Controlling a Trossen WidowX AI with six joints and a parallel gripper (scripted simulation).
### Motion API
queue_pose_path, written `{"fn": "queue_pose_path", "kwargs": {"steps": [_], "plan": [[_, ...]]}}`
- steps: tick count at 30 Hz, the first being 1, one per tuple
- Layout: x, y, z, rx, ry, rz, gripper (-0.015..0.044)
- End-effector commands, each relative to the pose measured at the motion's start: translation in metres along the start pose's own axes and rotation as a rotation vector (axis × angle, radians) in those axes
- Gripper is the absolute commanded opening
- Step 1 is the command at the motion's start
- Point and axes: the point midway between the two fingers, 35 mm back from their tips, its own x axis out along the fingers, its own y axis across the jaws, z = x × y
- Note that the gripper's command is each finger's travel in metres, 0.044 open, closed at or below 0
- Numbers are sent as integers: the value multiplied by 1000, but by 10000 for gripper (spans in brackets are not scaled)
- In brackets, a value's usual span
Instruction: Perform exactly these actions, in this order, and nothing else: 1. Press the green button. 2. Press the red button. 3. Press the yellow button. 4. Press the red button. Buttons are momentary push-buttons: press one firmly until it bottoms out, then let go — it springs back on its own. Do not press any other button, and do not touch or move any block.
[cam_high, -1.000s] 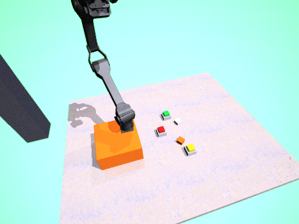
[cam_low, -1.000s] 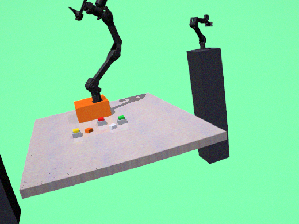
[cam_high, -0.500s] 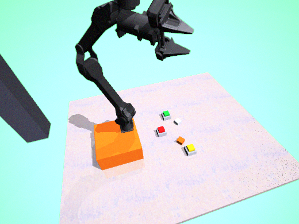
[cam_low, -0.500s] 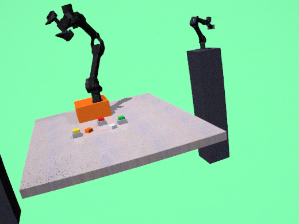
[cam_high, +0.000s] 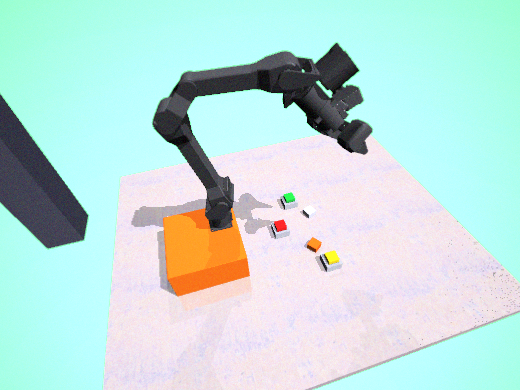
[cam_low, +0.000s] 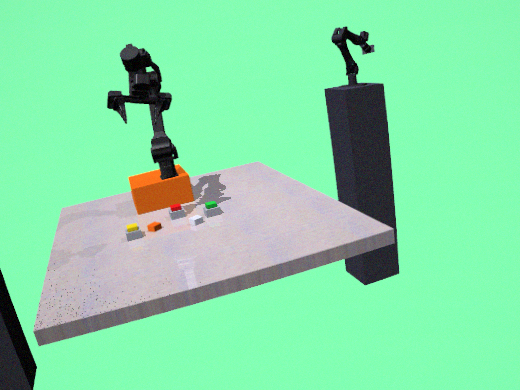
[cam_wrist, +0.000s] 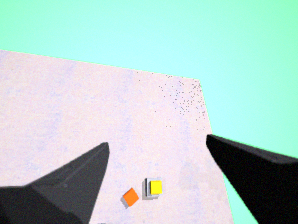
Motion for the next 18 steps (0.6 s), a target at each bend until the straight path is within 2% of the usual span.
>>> {"fn": "queue_pose_path", "kwargs": {"steps": [1,6,11,14,18], "plan": [[41,58,-25,63,153,129,400],[73,133,-69,116,374,230,400],[84,199,-131,135,620,242,400],[84,216,-153,133,696,225,400],[84,217,-155,133,701,223,400]]}}
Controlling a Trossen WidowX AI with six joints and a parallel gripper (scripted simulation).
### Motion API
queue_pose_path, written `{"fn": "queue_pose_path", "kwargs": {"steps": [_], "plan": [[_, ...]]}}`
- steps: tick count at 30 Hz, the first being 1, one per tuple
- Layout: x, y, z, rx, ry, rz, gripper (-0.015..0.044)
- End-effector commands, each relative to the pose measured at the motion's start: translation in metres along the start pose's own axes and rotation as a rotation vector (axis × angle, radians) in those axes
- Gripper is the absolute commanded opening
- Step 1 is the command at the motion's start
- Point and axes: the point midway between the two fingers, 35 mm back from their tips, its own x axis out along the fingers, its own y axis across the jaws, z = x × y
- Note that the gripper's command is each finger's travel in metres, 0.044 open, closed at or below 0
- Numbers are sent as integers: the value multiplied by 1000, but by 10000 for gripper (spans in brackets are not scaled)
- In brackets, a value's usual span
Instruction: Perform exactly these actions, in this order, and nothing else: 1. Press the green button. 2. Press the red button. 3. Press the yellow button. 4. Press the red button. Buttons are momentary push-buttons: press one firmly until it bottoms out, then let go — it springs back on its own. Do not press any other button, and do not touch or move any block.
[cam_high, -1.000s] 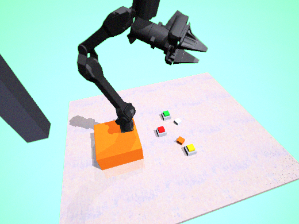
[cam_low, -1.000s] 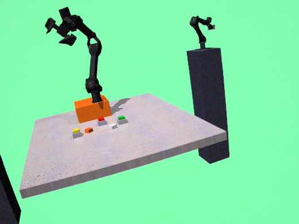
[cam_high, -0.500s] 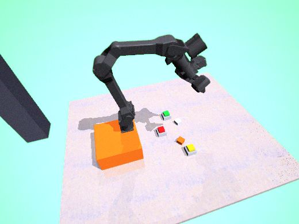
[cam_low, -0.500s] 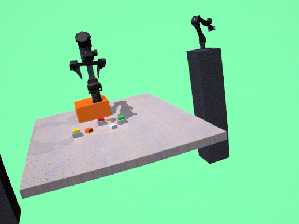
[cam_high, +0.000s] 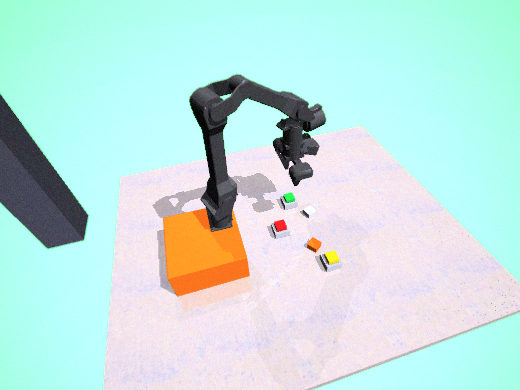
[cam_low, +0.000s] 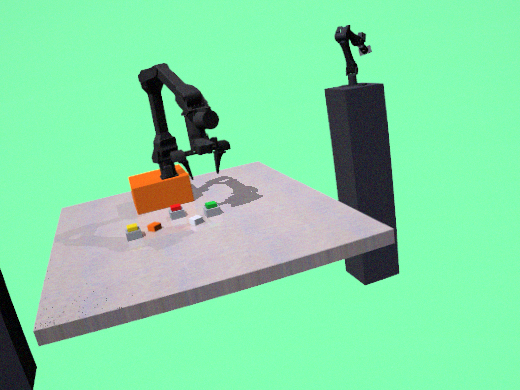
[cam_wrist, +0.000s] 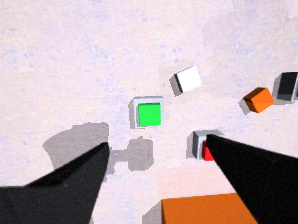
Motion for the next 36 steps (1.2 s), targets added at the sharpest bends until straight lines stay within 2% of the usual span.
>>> {"fn": "queue_pose_path", "kwargs": {"steps": [1,5,14,15,25,36], "plan": [[7,2,-3,17,15,-11,374],[62,1,-5,17,15,-11,269],[66,1,-5,17,15,-11,32],[66,1,-5,17,15,-11,20],[67,1,-5,17,15,-11,20],[85,1,-5,17,15,-11,20]]}}
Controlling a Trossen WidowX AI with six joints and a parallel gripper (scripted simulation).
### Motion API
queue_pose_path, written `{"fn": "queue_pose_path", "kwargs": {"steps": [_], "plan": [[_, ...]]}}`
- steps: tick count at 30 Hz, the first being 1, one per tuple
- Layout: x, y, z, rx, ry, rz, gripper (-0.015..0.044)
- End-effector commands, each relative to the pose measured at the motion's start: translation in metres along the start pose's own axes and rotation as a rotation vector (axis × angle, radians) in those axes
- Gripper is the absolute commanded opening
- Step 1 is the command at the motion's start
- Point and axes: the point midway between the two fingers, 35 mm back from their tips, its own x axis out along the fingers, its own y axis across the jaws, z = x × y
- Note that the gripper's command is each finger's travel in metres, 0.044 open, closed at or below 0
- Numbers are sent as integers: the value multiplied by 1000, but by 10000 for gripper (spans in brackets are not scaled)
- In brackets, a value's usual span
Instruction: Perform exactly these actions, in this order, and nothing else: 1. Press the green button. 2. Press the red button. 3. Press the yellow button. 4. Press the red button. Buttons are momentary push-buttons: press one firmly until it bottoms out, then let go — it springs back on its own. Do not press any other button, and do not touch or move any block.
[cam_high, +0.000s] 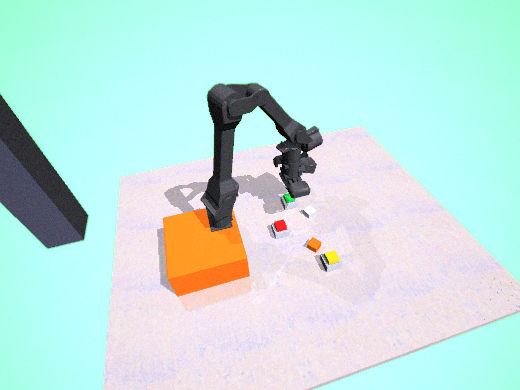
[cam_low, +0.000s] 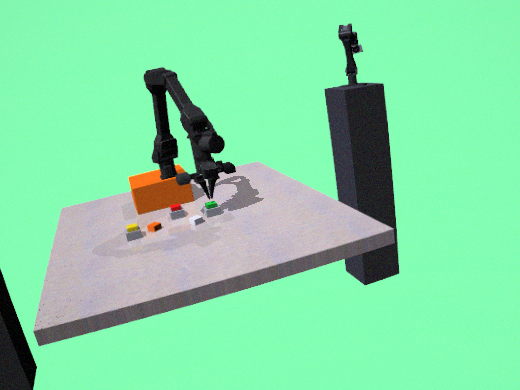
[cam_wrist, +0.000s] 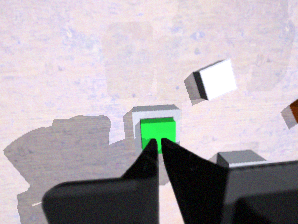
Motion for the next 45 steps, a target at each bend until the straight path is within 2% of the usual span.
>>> {"fn": "queue_pose_path", "kwargs": {"steps": [1,9,33,37,43,45], "plan": [[9,-2,-3,5,10,-8,20],[21,-2,-4,5,10,-8,20],[21,-2,-4,5,10,-8,20],[-9,-2,-3,5,10,-7,20],[-14,-1,-3,5,10,-8,20],[-42,-1,-1,5,10,-8,20]]}}
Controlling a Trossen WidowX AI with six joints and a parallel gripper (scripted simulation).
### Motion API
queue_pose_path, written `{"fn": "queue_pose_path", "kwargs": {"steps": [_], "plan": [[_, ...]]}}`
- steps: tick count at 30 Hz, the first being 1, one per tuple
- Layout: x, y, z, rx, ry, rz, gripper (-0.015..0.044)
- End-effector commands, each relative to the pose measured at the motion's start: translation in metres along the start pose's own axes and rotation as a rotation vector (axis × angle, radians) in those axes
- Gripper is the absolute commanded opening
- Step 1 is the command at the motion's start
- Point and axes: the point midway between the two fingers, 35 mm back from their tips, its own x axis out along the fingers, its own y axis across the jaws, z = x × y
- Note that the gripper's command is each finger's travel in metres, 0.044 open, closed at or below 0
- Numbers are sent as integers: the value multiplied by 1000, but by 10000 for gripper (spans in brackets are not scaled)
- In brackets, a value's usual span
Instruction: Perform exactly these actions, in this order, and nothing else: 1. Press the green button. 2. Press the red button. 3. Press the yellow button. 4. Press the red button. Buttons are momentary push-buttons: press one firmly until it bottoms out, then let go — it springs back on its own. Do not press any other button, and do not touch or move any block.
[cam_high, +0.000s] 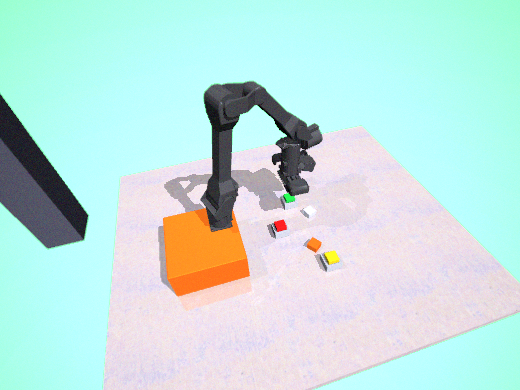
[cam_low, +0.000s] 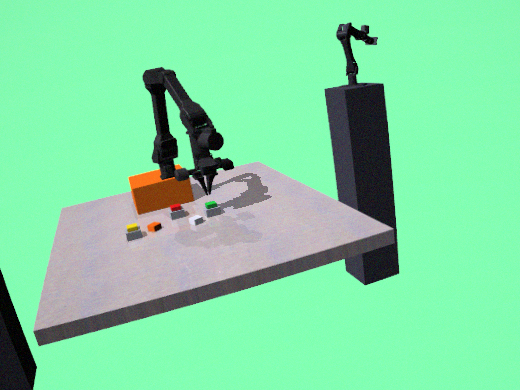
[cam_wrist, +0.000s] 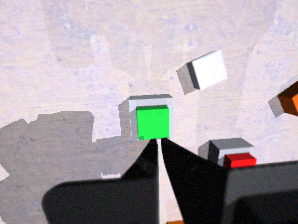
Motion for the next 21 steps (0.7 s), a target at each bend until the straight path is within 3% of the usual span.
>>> {"fn": "queue_pose_path", "kwargs": {"steps": [1,8,16,21], "plan": [[-46,1,4,6,-22,4,20],[-60,-2,2,6,-22,4,20],[-60,-95,-53,6,-18,-4,20],[-58,-108,-68,6,-17,-6,20]]}}
